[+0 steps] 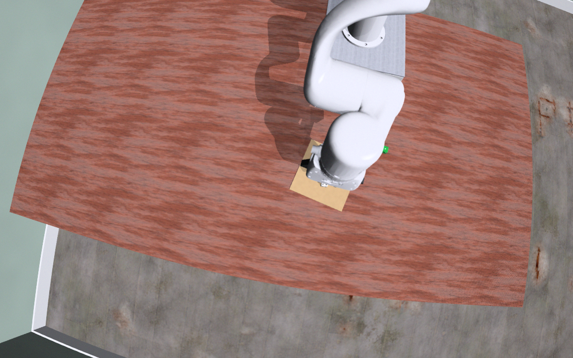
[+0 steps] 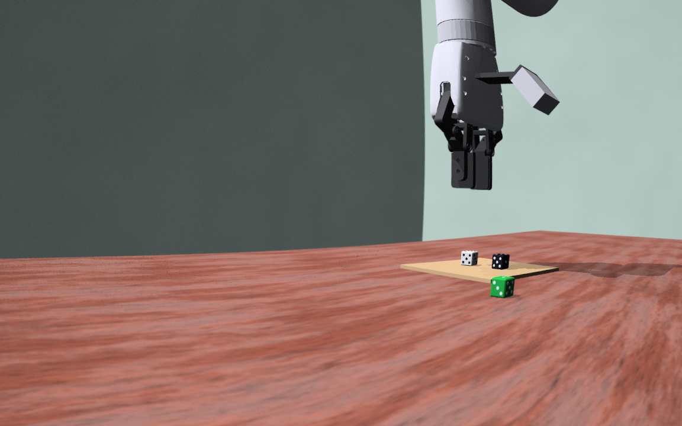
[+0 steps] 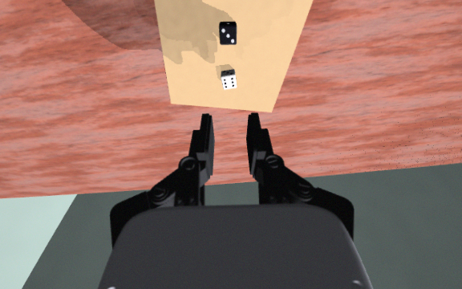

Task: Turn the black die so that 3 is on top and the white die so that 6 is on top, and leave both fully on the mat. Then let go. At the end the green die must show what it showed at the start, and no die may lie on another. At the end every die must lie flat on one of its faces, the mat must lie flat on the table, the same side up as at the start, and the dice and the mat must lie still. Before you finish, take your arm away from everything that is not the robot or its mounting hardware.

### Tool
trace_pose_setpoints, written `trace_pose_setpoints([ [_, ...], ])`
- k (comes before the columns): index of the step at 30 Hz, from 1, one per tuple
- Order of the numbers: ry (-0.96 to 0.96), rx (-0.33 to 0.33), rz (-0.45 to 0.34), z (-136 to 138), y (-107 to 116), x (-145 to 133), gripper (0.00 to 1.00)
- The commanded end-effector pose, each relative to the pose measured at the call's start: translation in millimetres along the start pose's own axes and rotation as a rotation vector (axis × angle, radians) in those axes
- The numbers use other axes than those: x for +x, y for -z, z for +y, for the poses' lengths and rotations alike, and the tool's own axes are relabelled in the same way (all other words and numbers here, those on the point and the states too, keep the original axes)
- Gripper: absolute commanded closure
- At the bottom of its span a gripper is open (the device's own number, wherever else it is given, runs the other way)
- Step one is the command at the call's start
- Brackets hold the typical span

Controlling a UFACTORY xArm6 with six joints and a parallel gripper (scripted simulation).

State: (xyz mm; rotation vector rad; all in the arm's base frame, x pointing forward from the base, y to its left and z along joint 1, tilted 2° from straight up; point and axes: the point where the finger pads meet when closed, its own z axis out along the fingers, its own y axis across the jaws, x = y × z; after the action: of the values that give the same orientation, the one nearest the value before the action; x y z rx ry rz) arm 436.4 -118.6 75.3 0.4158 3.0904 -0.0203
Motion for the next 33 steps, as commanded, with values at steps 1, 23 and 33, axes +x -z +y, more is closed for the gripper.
trace_pose_setpoints([
  [1,0.0,0.0,-0.002,0,5,-1,0.69],
  [23,0.0,0.0,-0.002,0,6,-1,0.0],
  [33,0.0,0.0,-0.002,0,23,-1,0.0],
])
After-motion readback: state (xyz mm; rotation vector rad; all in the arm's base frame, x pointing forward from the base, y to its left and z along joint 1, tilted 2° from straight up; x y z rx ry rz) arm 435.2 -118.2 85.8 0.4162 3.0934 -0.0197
